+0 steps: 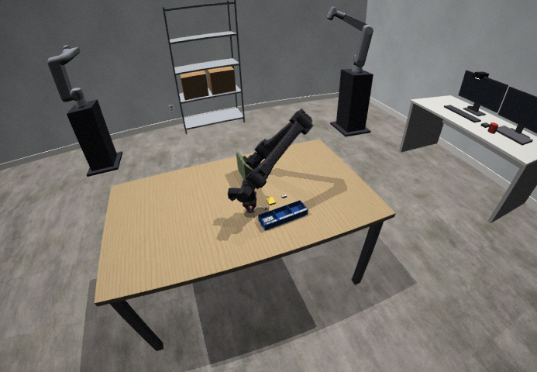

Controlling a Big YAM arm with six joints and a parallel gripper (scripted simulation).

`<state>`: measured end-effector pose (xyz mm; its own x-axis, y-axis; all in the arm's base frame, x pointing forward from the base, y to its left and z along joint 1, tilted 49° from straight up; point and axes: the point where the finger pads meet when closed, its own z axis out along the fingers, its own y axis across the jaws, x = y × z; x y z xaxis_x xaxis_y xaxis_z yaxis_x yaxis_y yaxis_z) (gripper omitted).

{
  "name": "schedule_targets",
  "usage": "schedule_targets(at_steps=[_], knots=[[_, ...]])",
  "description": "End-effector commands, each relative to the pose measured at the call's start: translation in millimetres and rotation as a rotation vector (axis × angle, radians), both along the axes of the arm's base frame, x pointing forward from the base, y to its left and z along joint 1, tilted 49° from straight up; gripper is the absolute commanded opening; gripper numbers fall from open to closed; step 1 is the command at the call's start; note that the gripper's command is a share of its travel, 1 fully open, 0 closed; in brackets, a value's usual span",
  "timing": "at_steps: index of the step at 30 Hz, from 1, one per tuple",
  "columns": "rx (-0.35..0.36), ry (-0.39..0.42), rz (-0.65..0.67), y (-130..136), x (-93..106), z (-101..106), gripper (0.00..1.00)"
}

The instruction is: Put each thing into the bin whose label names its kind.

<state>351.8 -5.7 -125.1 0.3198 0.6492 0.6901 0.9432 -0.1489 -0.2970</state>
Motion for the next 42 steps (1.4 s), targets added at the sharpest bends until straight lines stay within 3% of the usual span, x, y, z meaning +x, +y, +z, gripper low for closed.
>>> schedule_targets(at_steps=[1, 12, 16, 17, 18, 42], knots=[[-0.022, -0.07, -0.011, -25.8, 26.6, 20.5, 0.09], [-0.026, -0.072, -0.011, -54.9, 29.2, 46.0, 0.09], [-0.024, -0.073, -0.012, -54.9, 29.7, 47.0, 0.09], [-0.006, -0.036, 0.025, -34.2, 17.2, 39.1, 0.09], [-0.003, -0.032, 0.025, -32.9, 14.8, 38.8, 0.09], [-0.006, -0.034, 0.001, -39.2, 11.7, 45.0, 0.09]])
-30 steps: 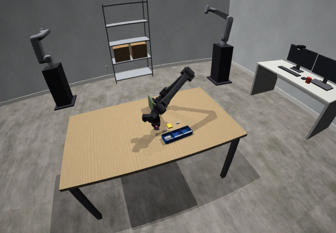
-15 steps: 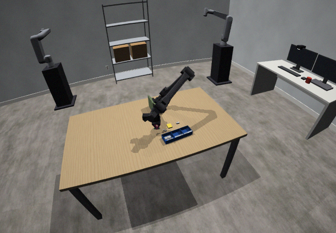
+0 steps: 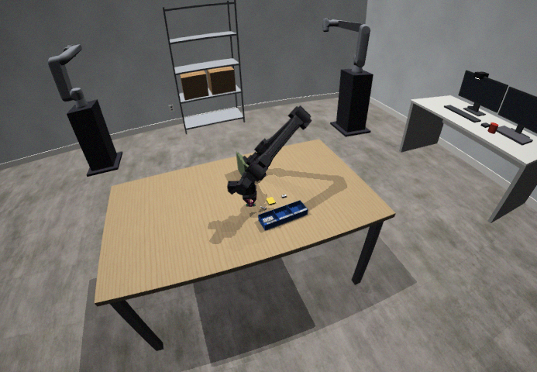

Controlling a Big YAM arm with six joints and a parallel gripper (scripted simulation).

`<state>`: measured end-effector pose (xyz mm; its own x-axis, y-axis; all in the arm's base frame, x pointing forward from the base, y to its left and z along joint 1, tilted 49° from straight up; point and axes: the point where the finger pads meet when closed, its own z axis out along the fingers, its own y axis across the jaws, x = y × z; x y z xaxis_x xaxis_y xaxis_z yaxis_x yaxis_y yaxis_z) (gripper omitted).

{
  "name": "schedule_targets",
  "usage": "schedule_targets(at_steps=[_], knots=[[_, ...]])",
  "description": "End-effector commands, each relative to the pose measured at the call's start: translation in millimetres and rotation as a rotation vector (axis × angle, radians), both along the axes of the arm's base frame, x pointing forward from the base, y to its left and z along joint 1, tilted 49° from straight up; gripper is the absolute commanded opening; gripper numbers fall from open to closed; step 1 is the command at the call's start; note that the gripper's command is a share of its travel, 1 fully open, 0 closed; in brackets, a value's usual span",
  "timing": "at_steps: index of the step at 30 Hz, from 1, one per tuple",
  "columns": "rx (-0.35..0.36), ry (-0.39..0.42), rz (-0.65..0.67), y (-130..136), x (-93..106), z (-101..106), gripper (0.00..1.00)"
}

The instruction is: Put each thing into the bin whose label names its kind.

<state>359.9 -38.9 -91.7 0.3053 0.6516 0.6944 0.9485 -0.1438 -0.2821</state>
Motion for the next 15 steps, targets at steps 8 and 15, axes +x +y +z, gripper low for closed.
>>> schedule_targets(at_steps=[8, 15], knots=[[-0.007, -0.023, -0.004, -6.7, 5.7, 12.5, 0.09], [-0.008, -0.024, -0.004, -6.9, 7.0, 13.2, 0.09]])
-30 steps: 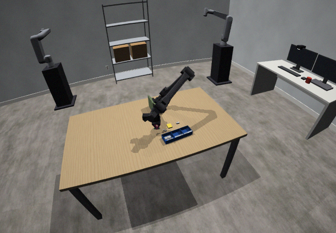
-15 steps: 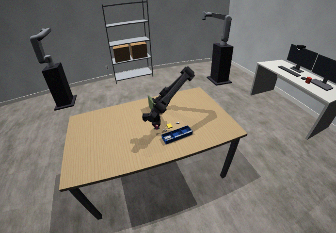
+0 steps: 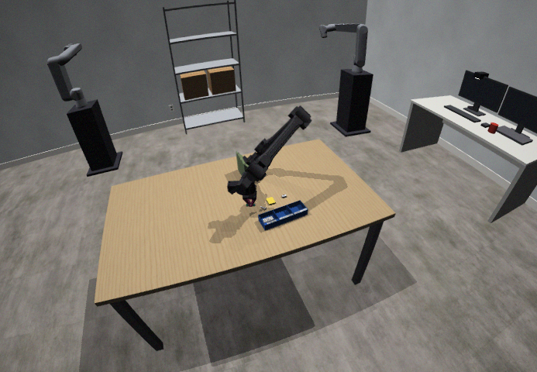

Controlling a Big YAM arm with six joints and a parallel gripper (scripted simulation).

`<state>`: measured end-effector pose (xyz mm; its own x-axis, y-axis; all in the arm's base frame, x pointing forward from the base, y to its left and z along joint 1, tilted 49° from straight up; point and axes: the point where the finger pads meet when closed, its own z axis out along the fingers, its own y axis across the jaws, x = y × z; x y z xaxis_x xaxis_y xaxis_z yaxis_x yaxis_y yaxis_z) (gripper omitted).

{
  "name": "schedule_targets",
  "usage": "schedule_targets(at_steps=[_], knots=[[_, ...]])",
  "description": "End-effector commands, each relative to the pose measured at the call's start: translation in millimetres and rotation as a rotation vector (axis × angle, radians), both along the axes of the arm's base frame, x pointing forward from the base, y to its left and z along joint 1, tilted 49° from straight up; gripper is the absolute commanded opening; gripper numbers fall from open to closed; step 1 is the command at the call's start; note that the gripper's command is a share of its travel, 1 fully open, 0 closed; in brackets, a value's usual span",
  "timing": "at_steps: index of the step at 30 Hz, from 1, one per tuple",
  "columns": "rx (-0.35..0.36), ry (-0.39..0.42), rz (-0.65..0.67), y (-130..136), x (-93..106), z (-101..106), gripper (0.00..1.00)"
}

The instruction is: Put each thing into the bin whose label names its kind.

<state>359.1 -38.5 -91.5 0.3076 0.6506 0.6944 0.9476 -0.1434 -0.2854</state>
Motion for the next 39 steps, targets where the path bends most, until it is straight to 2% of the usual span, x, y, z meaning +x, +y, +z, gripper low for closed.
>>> schedule_targets(at_steps=[1, 39], knots=[[-0.01, -0.028, -0.004, -7.3, 8.0, 13.1, 0.09], [-0.021, -0.053, -0.002, -12.2, 23.1, 17.8, 0.09]])
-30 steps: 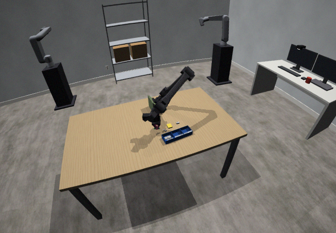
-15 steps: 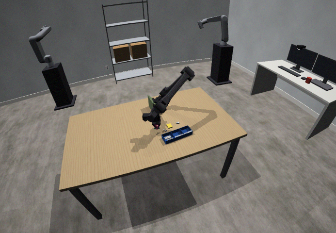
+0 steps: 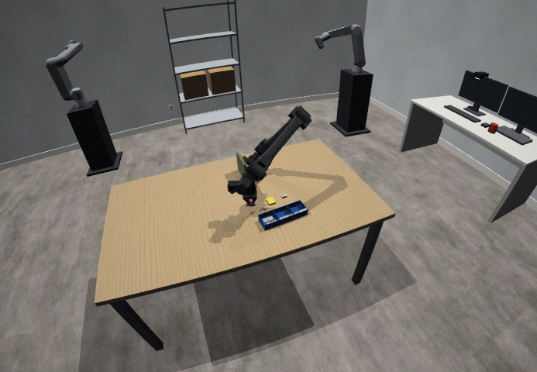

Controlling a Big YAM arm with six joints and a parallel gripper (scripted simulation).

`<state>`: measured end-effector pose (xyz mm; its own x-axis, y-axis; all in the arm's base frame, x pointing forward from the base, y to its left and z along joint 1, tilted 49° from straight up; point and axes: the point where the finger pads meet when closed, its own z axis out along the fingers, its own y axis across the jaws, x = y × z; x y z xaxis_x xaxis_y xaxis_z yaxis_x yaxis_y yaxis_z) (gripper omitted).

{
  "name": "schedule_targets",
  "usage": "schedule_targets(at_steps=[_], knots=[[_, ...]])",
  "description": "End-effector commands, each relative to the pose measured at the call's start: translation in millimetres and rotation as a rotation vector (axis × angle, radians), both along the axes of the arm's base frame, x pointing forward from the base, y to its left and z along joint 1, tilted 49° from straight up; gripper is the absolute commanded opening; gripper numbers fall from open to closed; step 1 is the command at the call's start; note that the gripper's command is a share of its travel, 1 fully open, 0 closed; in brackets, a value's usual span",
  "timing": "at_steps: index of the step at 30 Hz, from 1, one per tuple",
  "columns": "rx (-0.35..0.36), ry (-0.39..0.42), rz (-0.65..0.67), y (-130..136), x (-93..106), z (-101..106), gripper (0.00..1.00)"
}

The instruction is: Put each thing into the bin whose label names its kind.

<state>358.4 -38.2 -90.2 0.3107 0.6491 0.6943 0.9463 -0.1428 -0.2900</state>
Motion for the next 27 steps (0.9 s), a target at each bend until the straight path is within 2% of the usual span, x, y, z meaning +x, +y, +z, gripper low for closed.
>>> schedule_targets(at_steps=[1, 27], knots=[[-0.024, -0.058, -0.002, -12.7, 24.4, 16.6, 0.09], [-0.025, -0.06, 0.0, -12.7, 26.9, 17.1, 0.09]])
